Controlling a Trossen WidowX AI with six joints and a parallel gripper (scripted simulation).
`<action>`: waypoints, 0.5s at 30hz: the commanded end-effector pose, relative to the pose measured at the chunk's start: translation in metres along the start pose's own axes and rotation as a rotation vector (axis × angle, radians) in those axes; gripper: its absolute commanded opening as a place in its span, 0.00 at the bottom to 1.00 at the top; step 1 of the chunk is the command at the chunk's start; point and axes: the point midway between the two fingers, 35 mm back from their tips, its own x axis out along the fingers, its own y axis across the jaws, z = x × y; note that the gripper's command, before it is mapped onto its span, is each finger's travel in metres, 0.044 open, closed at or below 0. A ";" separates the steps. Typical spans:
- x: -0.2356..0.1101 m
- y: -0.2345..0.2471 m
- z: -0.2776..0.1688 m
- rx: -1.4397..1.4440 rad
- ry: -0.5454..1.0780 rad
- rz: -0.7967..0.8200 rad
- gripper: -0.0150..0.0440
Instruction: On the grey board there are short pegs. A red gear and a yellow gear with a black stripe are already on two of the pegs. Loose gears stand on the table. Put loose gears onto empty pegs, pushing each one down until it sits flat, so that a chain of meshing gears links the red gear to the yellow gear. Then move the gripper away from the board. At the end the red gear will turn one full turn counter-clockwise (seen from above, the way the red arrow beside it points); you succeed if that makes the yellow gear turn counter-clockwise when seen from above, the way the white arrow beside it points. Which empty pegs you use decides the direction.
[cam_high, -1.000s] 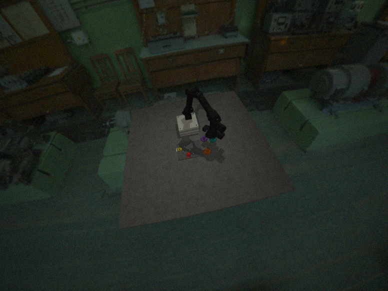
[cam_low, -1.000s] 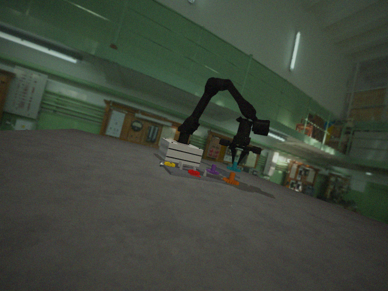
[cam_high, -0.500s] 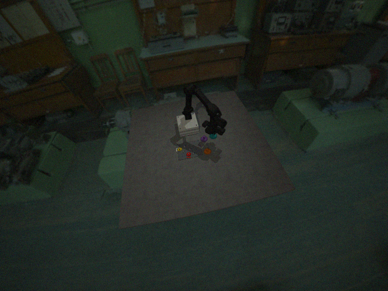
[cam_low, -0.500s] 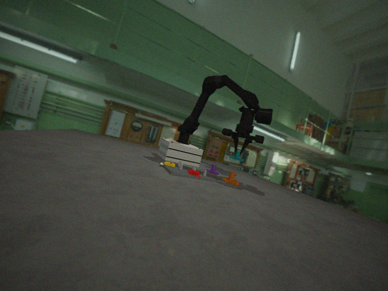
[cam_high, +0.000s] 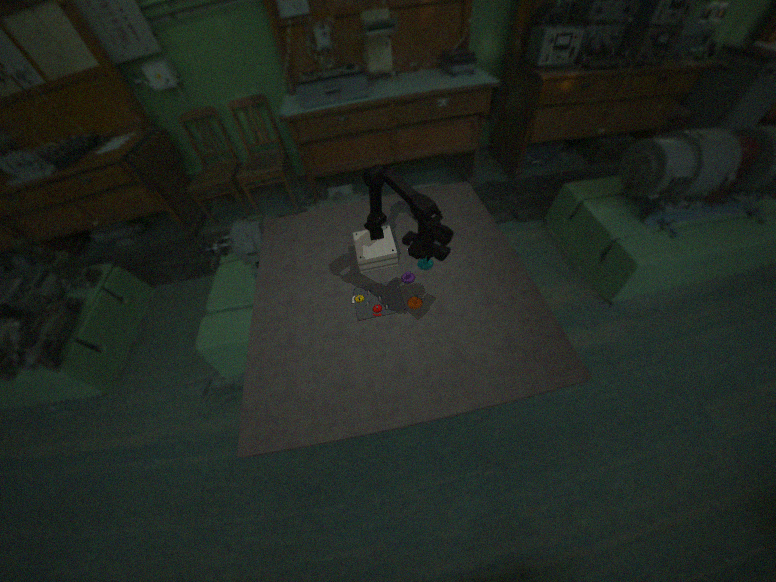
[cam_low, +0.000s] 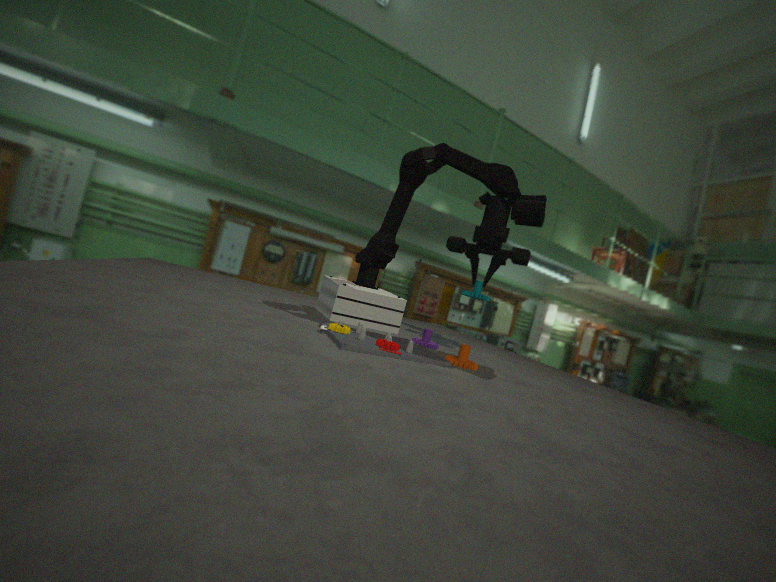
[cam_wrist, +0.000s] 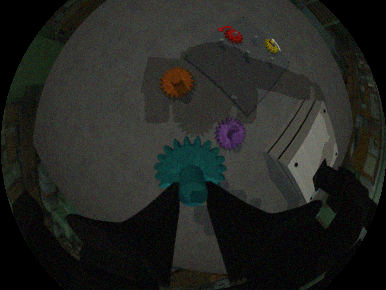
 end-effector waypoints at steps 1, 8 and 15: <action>-0.002 -0.001 0.003 0.003 -0.004 -0.003 0.25; 0.003 -0.003 0.020 0.002 -0.006 -0.002 0.25; 0.008 -0.006 0.036 0.002 -0.006 -0.004 0.25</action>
